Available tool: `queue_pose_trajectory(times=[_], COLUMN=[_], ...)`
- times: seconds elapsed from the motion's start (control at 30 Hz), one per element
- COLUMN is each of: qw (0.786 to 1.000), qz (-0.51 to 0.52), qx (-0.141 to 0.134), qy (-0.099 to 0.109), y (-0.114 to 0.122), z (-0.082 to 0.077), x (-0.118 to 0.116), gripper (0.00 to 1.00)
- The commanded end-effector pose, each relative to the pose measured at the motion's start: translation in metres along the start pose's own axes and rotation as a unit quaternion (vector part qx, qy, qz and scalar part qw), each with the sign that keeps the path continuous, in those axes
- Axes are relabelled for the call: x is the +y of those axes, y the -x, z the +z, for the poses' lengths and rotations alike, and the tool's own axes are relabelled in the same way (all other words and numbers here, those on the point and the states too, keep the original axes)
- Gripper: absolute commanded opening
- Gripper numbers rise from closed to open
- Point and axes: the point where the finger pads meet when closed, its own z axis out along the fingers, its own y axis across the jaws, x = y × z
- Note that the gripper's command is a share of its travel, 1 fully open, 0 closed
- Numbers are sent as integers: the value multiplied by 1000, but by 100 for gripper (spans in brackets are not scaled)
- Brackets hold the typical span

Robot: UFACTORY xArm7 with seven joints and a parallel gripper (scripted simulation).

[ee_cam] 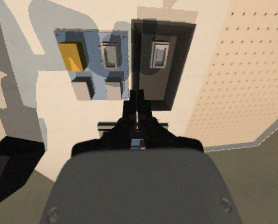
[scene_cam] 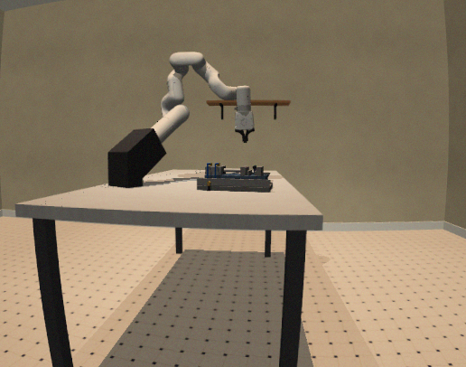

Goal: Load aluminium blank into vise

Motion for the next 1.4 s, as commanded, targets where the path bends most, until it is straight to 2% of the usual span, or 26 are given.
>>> queue_pose_trajectory(times=[0.0, 0.13, 0.33, 0.37, 1.37], qw=[999, 997, 997, 997, 997], qz=[10, 18, 20, 20, 20], qx=[-46, -72, -77, -77, -77], qy=[-6, -14, -15, -15, -15], y=[-13, -10, -9, -9, -9], z=[16, 27, 29, 29, 29], x=[-34, -52, -55, -55, -55], gripper=[0, 0, 0, 69, 69])
